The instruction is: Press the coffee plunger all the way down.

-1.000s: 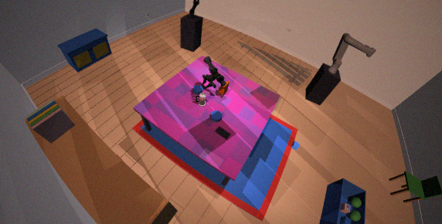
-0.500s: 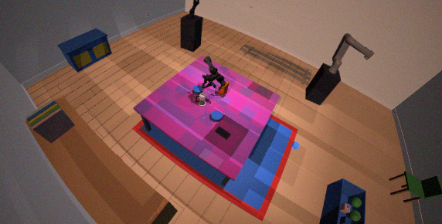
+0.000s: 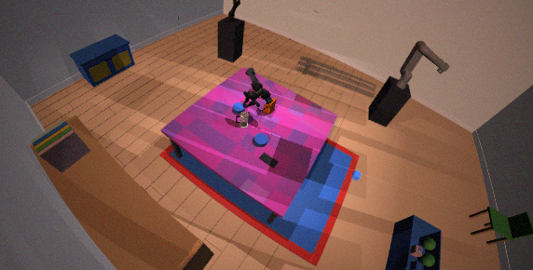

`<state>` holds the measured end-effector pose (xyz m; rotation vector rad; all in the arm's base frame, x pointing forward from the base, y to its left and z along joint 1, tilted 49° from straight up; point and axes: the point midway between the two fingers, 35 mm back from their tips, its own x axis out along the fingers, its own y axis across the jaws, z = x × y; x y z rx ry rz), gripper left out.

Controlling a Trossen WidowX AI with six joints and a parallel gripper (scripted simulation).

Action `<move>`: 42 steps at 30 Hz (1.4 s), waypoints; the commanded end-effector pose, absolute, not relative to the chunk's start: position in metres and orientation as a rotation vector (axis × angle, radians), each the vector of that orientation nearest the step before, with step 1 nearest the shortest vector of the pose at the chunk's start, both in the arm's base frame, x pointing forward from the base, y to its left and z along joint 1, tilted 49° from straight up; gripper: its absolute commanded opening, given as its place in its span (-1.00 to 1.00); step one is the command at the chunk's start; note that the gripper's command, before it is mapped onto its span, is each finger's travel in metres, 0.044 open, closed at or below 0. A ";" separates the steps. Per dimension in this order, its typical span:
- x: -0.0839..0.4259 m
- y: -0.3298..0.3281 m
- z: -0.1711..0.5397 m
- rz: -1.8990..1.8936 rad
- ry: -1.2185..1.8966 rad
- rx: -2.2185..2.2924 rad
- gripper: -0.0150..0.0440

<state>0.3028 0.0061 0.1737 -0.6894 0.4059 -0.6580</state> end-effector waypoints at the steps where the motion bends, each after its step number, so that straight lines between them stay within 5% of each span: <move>1: 0.302 -0.003 0.158 -0.654 0.431 -0.701 -0.07; 42: 0.304 -0.056 0.118 -0.656 0.418 -0.710 -0.07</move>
